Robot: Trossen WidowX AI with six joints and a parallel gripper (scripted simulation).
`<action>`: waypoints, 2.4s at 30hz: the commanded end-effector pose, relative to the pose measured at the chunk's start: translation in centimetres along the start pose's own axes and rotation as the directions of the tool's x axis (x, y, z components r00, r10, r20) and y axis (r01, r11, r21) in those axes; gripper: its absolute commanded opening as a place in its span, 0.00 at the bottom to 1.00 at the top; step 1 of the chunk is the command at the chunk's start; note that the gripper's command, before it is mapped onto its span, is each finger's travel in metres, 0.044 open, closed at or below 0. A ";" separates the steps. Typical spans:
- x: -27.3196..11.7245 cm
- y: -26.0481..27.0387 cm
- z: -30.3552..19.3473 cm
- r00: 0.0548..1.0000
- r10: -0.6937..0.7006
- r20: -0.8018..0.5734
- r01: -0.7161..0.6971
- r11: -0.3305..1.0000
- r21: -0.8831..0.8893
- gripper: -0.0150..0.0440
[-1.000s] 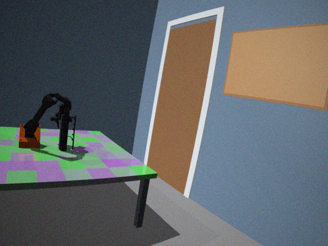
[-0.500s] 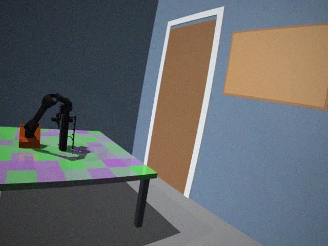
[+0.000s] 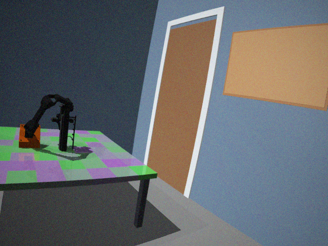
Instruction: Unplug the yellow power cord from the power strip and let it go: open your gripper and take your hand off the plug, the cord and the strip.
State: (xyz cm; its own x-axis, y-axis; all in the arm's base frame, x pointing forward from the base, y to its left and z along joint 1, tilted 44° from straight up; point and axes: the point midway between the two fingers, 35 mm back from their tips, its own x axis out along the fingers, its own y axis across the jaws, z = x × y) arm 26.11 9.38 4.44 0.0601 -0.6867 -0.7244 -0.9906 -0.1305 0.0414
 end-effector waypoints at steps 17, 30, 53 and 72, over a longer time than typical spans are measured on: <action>0.8 0.0 -0.2 1.000 -0.003 0.002 0.003 1.000 0.001 0.32; 0.7 -0.1 0.5 1.000 -0.003 0.003 0.003 1.000 0.001 0.25; 0.4 -0.1 4.2 1.000 -0.006 0.006 0.006 1.000 0.000 0.25; 0.6 0.1 4.3 1.000 0.001 0.006 -0.001 1.000 0.005 0.53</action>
State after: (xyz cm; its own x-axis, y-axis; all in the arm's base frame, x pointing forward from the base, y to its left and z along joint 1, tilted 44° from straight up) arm 25.54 12.01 1.00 0.0551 -0.6831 -0.7282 -0.9915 -0.1234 0.0408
